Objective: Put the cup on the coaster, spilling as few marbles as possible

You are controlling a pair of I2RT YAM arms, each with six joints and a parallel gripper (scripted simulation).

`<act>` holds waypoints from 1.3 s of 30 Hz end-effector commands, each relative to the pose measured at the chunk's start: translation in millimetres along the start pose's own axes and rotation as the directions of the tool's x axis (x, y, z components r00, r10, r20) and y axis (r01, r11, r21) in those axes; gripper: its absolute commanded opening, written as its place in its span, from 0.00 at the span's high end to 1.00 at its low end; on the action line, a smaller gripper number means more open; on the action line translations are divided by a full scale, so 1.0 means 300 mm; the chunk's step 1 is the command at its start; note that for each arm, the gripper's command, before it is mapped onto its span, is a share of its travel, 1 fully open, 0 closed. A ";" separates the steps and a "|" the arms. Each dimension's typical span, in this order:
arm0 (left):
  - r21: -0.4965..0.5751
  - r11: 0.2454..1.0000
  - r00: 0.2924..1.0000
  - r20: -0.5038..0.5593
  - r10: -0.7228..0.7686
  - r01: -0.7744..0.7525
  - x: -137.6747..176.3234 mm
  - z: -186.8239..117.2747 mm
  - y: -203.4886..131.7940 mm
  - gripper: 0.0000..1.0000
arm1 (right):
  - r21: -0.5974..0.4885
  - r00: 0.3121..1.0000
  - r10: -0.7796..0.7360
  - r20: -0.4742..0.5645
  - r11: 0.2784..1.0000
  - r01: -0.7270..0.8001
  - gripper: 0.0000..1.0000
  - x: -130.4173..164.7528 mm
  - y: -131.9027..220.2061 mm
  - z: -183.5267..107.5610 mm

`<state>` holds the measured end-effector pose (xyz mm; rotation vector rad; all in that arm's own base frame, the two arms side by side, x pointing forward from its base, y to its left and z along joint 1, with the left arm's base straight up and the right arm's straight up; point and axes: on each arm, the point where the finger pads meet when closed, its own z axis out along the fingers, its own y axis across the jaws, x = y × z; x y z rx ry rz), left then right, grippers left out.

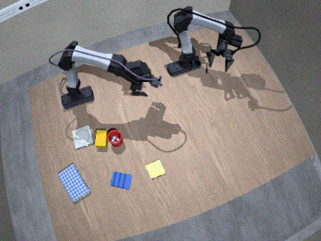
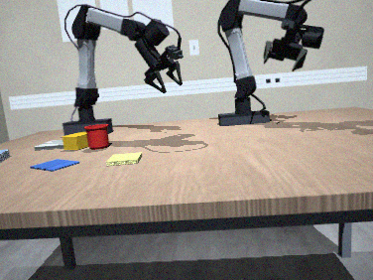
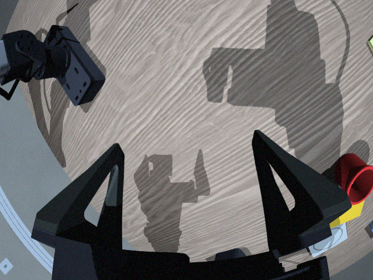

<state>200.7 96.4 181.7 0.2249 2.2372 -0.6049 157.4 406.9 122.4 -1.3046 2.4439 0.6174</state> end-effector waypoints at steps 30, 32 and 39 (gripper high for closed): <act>0.147 0.905 0.905 0.221 0.363 -0.399 -0.351 0.587 -0.025 0.00 | 0.482 0.806 0.566 -0.170 0.762 -0.433 0.00 0.265 -0.772 -0.094; 0.193 0.882 0.891 0.249 0.381 -0.431 -0.371 0.640 -0.091 0.00 | 0.480 0.780 0.601 -0.174 0.744 -0.465 0.00 0.285 -0.801 -0.100; 0.323 0.800 0.852 0.334 0.403 -0.505 -0.402 0.766 -0.306 0.00 | 0.473 0.729 0.660 -0.182 0.709 -0.523 0.00 0.322 -0.851 -0.111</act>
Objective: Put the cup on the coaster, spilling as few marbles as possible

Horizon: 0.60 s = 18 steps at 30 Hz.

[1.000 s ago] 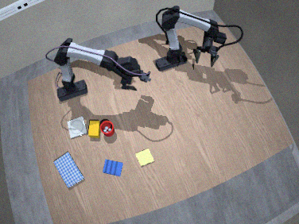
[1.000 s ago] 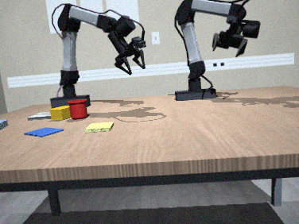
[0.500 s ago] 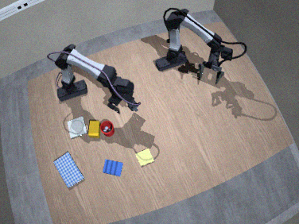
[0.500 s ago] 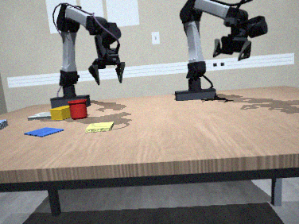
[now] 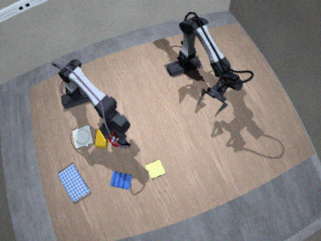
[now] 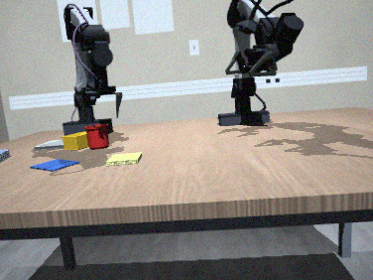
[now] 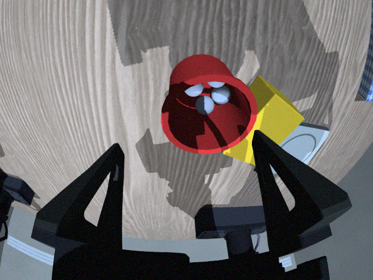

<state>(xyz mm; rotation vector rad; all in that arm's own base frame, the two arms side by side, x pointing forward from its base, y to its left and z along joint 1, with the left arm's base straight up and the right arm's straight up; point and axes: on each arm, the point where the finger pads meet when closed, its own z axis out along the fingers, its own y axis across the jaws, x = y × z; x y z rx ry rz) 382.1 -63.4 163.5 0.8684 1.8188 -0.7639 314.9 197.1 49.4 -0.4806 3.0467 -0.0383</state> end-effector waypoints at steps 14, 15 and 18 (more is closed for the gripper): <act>0.349 0.925 0.970 0.233 0.069 -0.149 -0.167 0.401 -0.435 0.00 | -0.034 0.995 0.079 -0.063 0.996 -0.081 0.00 -0.008 -0.061 0.020; 0.380 0.912 0.966 0.252 0.061 -0.157 -0.174 0.417 -0.484 0.00 | -0.034 0.995 0.081 -0.065 0.996 -0.083 0.00 -0.006 -0.062 0.029; 0.462 0.870 0.961 0.274 0.047 -0.174 -0.178 0.447 -0.610 0.00 | -0.035 0.995 0.087 -0.057 0.995 -0.089 0.00 -0.015 -0.063 0.054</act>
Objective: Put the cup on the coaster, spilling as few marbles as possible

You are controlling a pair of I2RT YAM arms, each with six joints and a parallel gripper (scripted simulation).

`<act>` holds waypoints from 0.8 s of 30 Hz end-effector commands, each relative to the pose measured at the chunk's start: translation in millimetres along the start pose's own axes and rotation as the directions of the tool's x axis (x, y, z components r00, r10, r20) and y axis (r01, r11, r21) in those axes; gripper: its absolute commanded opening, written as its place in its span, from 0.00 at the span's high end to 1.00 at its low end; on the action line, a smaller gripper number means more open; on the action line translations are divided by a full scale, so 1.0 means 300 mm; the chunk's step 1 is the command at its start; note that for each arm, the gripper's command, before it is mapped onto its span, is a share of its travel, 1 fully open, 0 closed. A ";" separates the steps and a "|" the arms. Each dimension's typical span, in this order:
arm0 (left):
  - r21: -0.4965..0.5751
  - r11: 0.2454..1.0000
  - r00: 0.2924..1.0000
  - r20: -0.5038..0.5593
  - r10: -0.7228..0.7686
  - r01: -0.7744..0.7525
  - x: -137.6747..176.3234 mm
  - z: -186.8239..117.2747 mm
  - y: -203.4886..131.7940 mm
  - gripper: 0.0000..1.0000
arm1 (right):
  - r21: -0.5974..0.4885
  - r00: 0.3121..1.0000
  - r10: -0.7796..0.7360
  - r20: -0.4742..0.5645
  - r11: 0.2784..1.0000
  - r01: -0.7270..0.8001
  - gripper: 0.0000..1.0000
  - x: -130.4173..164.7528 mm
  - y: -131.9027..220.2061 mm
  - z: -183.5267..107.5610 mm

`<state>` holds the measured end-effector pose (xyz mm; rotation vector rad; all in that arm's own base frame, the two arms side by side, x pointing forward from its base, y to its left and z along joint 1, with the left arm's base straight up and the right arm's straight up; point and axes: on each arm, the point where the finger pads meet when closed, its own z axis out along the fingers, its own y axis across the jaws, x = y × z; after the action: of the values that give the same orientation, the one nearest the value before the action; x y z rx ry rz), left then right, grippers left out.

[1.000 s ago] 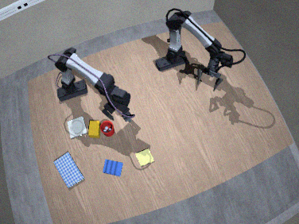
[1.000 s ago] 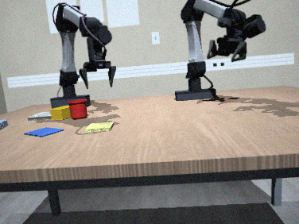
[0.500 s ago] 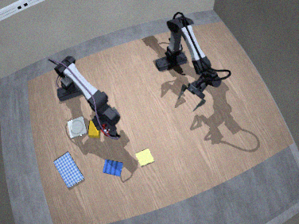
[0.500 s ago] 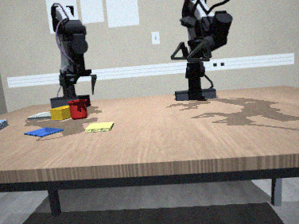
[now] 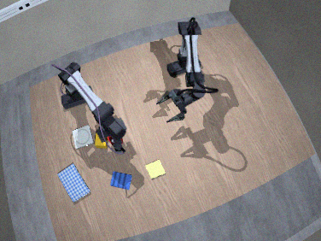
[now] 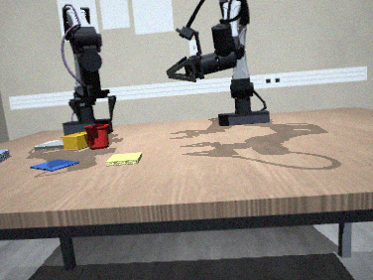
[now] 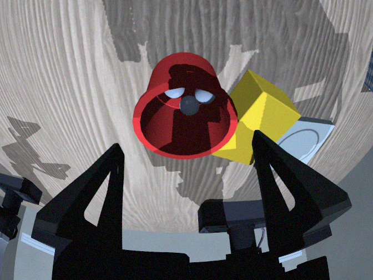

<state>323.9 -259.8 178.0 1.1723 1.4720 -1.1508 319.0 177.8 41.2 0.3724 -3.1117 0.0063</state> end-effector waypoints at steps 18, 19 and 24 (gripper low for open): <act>0.084 0.996 0.988 0.151 0.007 -0.020 -0.049 0.111 -0.108 0.00 | -0.007 1.000 0.009 0.004 1.000 -0.009 0.14 -0.023 0.008 0.103; 0.084 0.996 0.988 0.152 0.007 -0.020 -0.049 0.111 -0.108 0.00 | -0.008 1.000 0.009 0.006 1.000 -0.009 0.16 -0.025 0.008 0.102; 0.085 0.996 0.988 0.152 0.007 -0.020 -0.049 0.111 -0.109 0.00 | -0.006 1.000 0.006 0.017 1.000 -0.006 0.31 -0.022 0.004 0.074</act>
<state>294.5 -298.2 191.3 1.1408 1.3131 -1.2767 322.2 179.7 15.1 0.3698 -3.1145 0.0029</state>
